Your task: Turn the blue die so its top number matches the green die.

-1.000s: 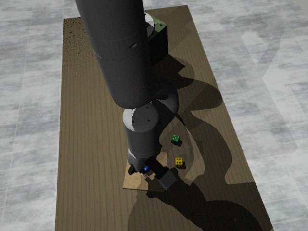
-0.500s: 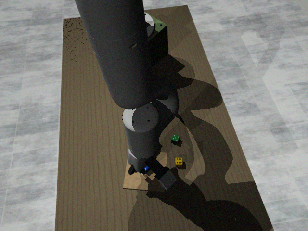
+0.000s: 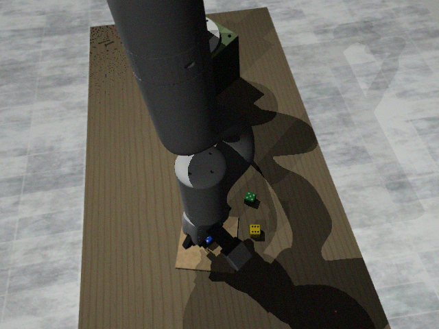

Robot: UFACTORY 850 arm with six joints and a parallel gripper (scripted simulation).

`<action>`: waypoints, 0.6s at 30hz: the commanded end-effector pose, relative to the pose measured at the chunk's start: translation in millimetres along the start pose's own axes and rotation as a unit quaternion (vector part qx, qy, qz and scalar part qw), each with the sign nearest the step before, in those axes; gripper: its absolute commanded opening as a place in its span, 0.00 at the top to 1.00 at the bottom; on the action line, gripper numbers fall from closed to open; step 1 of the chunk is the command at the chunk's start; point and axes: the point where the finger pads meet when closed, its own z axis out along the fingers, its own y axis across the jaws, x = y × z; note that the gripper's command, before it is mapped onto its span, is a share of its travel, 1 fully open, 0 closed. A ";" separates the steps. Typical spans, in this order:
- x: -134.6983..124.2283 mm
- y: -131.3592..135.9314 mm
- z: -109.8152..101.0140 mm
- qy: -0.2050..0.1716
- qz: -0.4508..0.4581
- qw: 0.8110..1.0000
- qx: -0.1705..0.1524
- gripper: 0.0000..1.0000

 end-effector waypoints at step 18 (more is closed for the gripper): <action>0.8 0.6 9.3 0.001 0.000 1.000 0.000 0.58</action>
